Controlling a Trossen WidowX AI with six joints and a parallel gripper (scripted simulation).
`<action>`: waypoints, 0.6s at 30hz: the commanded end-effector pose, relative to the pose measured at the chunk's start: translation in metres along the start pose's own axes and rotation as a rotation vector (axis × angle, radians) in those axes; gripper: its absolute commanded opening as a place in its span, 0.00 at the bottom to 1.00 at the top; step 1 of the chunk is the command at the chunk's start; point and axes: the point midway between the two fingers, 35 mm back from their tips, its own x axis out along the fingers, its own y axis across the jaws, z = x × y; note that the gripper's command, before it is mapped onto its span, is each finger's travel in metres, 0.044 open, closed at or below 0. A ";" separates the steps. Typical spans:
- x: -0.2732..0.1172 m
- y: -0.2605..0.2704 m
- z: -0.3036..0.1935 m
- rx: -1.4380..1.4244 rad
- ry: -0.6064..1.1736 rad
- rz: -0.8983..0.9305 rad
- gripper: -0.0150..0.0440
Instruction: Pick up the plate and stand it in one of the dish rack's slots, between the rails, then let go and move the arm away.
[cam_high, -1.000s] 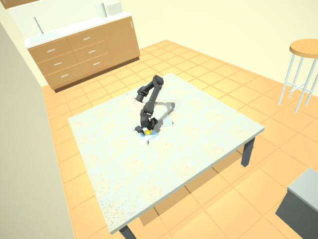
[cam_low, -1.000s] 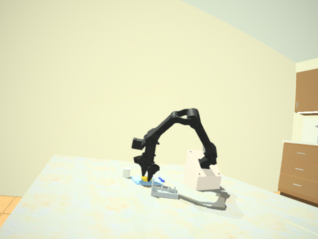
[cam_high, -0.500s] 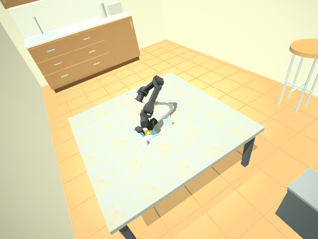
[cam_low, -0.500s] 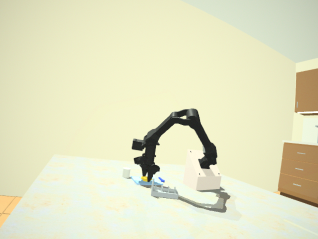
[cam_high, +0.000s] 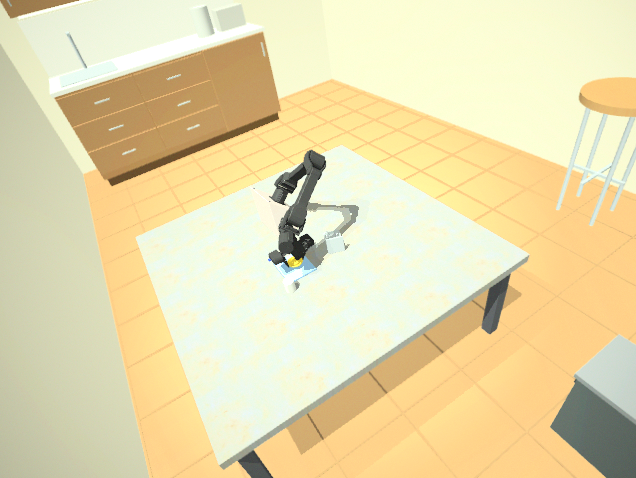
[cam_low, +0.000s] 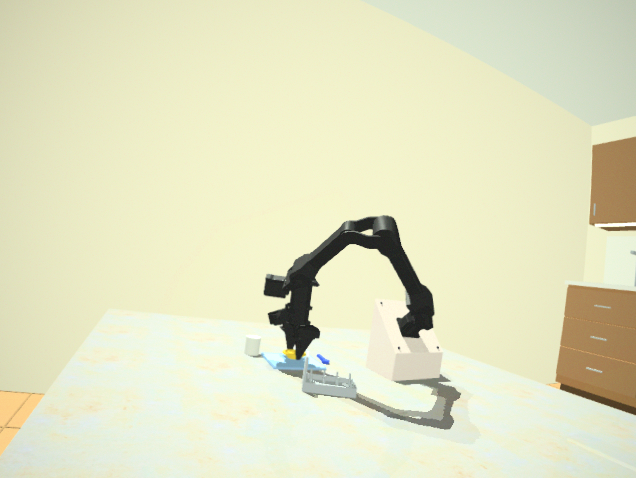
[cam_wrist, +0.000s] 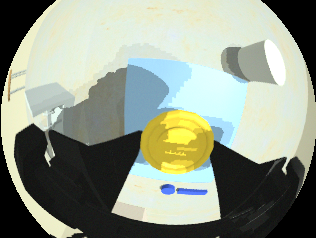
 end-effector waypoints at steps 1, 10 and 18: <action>-0.027 -0.003 0.009 -0.012 -0.015 -0.015 0.33; -0.085 -0.006 0.012 -0.011 -0.015 -0.020 0.25; -0.129 -0.008 0.011 -0.011 -0.013 -0.018 0.25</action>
